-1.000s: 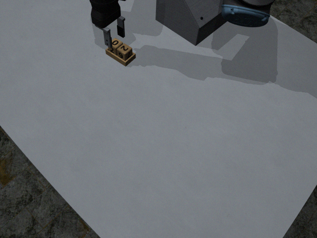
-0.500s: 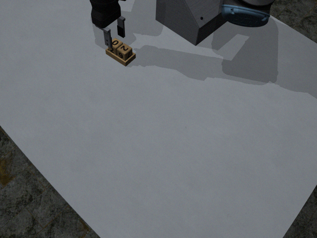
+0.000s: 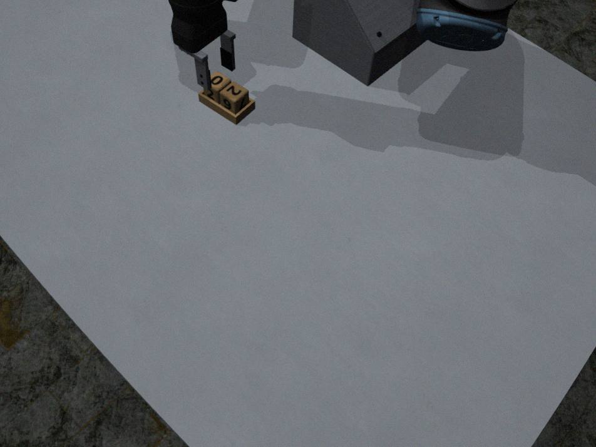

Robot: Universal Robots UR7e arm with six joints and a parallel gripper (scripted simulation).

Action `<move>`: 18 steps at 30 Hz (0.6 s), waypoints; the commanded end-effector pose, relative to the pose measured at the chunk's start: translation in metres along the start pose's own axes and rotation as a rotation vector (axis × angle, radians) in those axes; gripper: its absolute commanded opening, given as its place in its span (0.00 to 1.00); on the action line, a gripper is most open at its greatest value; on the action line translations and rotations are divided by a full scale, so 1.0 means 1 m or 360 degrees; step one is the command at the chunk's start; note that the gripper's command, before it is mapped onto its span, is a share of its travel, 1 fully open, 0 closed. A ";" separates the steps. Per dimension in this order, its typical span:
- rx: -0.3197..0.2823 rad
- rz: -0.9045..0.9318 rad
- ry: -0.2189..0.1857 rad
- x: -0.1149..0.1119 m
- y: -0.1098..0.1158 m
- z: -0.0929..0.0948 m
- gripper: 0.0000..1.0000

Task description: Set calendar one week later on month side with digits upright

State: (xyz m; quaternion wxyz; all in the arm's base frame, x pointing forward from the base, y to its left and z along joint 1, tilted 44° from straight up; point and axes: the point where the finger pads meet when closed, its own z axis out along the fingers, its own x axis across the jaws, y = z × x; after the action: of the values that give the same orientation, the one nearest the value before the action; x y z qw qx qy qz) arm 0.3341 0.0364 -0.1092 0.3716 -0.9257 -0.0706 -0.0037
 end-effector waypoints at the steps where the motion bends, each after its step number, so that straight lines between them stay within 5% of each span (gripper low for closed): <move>1: -0.0001 -0.0002 0.0000 0.000 -0.001 0.000 0.90; 18: 0.0005 0.0001 -0.0003 -0.001 -0.002 0.006 0.90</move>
State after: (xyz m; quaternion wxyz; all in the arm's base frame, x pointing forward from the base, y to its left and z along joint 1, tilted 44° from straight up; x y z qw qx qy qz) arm 0.3344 0.0371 -0.1095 0.3710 -0.9259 -0.0710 -0.0041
